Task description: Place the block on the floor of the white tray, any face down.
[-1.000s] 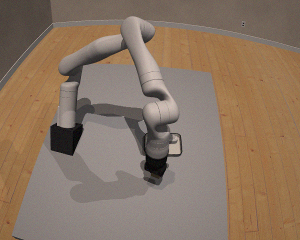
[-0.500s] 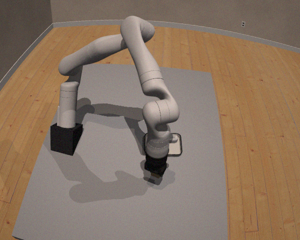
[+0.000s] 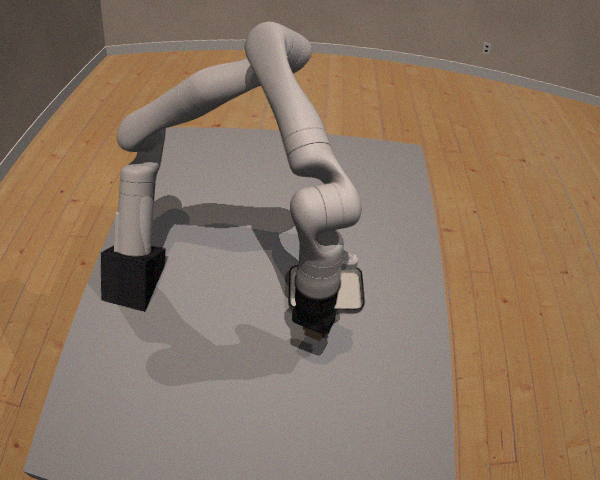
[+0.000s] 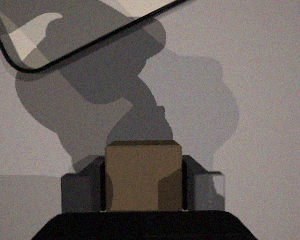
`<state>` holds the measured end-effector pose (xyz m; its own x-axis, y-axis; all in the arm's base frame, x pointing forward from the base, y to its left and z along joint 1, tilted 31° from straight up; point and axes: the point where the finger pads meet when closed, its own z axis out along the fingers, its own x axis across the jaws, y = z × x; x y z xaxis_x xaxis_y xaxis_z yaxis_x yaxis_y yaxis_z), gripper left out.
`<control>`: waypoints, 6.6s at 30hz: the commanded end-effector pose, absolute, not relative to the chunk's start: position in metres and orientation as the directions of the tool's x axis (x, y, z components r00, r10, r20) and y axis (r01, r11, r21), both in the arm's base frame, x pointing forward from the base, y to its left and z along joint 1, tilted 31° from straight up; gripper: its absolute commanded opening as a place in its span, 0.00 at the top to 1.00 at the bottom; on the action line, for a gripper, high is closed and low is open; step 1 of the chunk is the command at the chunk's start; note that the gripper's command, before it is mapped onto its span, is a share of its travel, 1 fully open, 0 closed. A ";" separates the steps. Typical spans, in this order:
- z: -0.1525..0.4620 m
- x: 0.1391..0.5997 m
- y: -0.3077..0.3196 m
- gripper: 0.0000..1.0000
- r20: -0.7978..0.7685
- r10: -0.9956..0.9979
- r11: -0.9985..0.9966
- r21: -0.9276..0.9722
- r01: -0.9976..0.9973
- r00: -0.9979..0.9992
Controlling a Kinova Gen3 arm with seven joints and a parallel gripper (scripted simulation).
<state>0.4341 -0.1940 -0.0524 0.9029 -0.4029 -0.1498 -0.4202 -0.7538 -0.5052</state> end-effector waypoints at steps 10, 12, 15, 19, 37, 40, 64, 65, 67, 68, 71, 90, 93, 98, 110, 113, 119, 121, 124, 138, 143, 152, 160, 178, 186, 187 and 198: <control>0.031 0.457 -0.062 1.00 -0.143 -0.408 -0.755 -0.503 -0.421 0.902; 0.031 0.457 -0.062 1.00 -0.143 -0.408 -0.755 -0.503 -0.421 0.902; 0.031 0.457 -0.062 1.00 -0.143 -0.408 -0.755 -0.503 -0.421 0.902; 0.031 0.457 -0.062 1.00 -0.143 -0.408 -0.755 -0.503 -0.421 0.902; 0.022 0.459 -0.056 1.00 -0.142 -0.409 -0.755 -0.501 -0.422 0.901; 0.020 0.459 -0.055 1.00 -0.142 -0.409 -0.755 -0.501 -0.422 0.901; -0.016 0.466 -0.032 1.00 -0.142 -0.409 -0.755 -0.501 -0.422 0.901; -0.016 0.466 -0.032 1.00 -0.142 -0.409 -0.755 -0.501 -0.422 0.901; -0.016 0.466 -0.032 1.00 -0.142 -0.409 -0.755 -0.501 -0.422 0.901; -0.016 0.466 -0.032 1.00 -0.142 -0.409 -0.755 -0.501 -0.422 0.901; -0.016 0.466 -0.032 1.00 -0.142 -0.409 -0.755 -0.501 -0.422 0.901; -0.017 0.466 -0.032 1.00 -0.142 -0.409 -0.755 -0.501 -0.422 0.901; -0.017 0.466 -0.032 1.00 -0.142 -0.409 -0.755 -0.501 -0.422 0.901; -0.018 0.466 -0.031 1.00 -0.142 -0.409 -0.755 -0.501 -0.422 0.901; -0.018 0.466 -0.031 1.00 -0.142 -0.409 -0.755 -0.501 -0.422 0.901; -0.018 0.466 -0.031 1.00 -0.142 -0.409 -0.755 -0.501 -0.422 0.901; -0.018 0.466 -0.031 0.00 -0.142 -0.409 -0.755 -0.501 -0.422 0.901; -0.018 0.466 -0.031 0.00 -0.142 -0.409 -0.755 -0.501 -0.422 0.901; -0.018 0.466 -0.031 0.00 -0.142 -0.409 -0.755 -0.501 -0.422 0.901; -0.018 0.466 -0.031 0.00 -0.142 -0.409 -0.755 -0.501 -0.422 0.901; -0.018 0.466 -0.031 0.00 -0.142 -0.409 -0.755 -0.501 -0.422 0.901; -0.017 0.466 -0.032 0.00 -0.142 -0.409 -0.755 -0.501 -0.422 0.901; -0.008 0.465 -0.037 0.00 -0.142 -0.409 -0.755 -0.501 -0.422 0.901; 0.032 0.460 -0.061 0.00 -0.142 -0.409 -0.755 -0.502 -0.422 0.901; 0.037 0.460 -0.064 0.00 -0.142 -0.409 -0.755 -0.501 -0.422 0.901; 0.037 0.460 -0.064 0.00 -0.142 -0.409 -0.755 -0.501 -0.422 0.901; 0.037 0.458 -0.064 0.00 -0.142 -0.409 -0.755 -0.501 -0.422 0.901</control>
<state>0.4592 -0.0634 0.0365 0.9016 -0.4079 -0.1440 -0.4218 -0.7553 -0.5017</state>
